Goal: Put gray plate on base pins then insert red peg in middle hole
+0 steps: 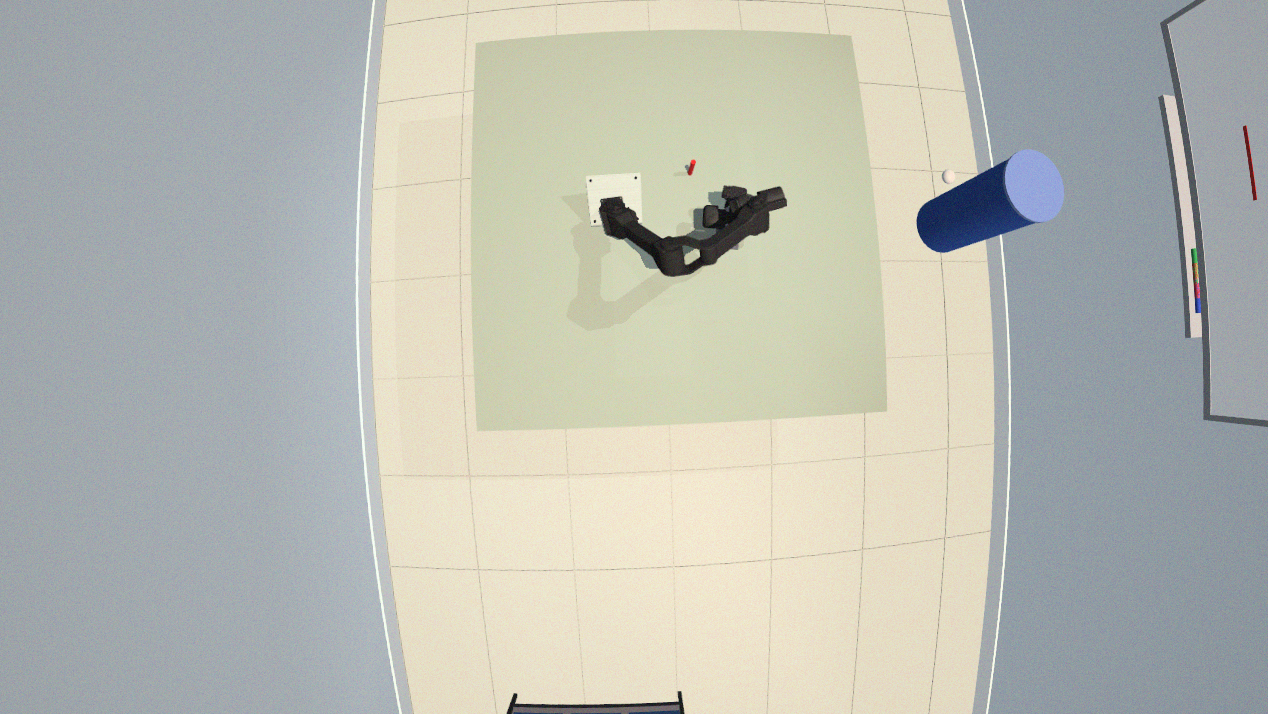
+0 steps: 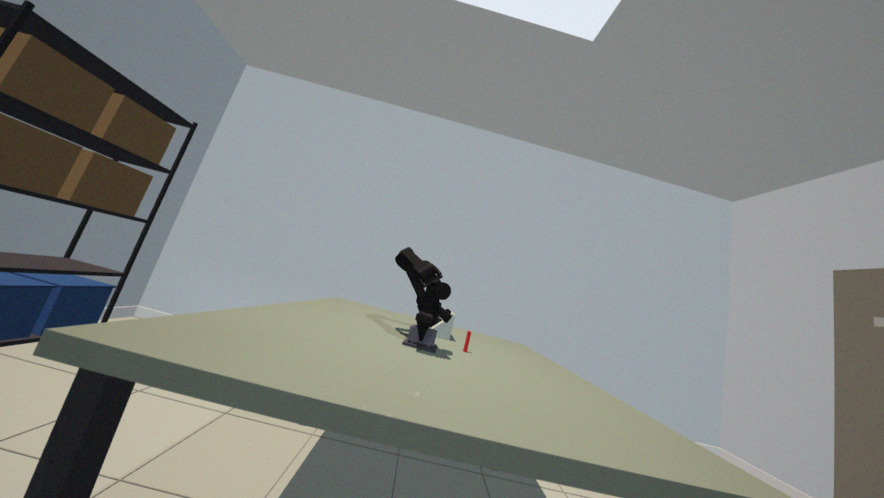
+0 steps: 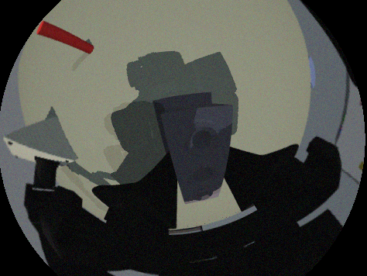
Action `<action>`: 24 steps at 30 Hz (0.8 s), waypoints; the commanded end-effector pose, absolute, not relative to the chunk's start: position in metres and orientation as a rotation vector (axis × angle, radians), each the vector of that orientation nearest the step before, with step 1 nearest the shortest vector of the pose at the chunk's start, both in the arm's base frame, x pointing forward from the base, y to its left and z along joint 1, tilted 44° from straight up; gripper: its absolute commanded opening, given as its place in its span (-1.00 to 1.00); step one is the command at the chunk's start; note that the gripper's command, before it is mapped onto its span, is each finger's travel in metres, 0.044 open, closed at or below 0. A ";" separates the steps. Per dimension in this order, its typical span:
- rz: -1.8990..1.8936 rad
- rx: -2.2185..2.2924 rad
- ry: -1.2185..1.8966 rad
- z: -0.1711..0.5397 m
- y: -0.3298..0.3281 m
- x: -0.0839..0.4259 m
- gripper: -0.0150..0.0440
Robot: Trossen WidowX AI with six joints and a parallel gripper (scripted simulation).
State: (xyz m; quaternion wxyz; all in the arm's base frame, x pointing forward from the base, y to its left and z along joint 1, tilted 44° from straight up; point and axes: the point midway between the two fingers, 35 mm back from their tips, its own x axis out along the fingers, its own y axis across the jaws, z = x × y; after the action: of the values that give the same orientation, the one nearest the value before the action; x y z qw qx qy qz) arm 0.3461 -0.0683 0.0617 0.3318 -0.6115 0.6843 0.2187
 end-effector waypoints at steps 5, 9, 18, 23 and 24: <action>0.571 -1.598 1.787 0.062 -0.068 0.346 -0.49; 0.571 -1.598 1.787 0.062 -0.068 0.346 -0.22; 0.571 -1.598 1.787 0.062 -0.068 0.346 0.58; 0.571 -1.598 1.787 0.062 -0.068 0.346 1.00; 0.571 -1.598 1.787 0.062 -0.068 0.346 1.00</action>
State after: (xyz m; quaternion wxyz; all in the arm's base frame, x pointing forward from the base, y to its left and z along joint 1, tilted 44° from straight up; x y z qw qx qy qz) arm 0.3460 -0.0677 0.0617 0.3313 -0.6119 0.6838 0.2195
